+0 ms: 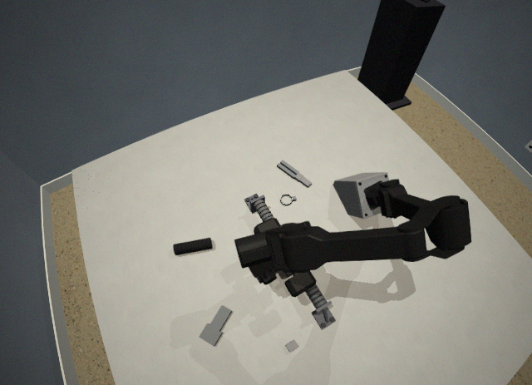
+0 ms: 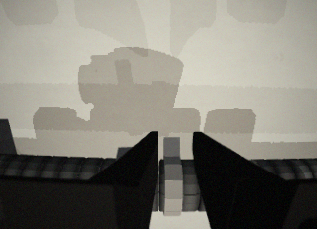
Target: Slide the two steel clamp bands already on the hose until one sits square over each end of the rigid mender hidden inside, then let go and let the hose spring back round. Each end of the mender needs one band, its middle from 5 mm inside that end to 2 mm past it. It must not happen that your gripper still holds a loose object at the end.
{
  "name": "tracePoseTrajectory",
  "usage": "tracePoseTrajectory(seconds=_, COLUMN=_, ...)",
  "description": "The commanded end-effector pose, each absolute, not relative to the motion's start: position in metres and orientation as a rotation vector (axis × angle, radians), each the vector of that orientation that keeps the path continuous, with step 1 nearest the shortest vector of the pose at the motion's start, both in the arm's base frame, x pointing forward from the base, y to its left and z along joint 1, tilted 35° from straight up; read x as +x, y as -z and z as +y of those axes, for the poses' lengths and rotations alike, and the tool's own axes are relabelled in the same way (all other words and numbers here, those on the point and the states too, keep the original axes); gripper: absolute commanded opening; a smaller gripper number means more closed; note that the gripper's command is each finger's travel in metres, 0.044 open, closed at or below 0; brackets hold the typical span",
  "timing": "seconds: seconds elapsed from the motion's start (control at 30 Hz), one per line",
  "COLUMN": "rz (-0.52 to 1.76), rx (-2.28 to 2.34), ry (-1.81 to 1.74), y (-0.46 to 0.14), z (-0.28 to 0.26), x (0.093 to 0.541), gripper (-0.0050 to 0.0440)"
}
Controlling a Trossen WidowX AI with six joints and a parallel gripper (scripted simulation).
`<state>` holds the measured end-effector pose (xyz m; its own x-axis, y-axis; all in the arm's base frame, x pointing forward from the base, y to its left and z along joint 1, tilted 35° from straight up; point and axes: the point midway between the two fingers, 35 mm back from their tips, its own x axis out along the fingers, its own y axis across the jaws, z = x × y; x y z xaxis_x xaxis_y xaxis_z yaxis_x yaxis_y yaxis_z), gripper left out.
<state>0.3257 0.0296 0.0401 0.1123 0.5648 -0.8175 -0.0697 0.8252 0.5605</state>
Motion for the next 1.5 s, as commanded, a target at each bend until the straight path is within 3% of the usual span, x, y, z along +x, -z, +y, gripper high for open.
tracePoseTrajectory(seconds=0.0, rz=1.409, rx=0.448, ry=-0.491, y=-0.030, z=0.036, x=0.323, gripper=0.0090)
tracePoseTrajectory(seconds=0.8, rz=1.408, rx=0.448, ry=-0.491, y=-0.017, z=0.045, x=0.323, gripper=0.0090)
tracePoseTrajectory(seconds=1.23, rz=1.401, rx=0.440, ry=-0.490, y=-0.019, z=0.044, x=0.325, gripper=0.0003)
tracePoseTrajectory(seconds=1.47, rz=1.401, rx=0.440, ry=-0.490, y=-0.018, z=0.042, x=0.325, gripper=0.0000)
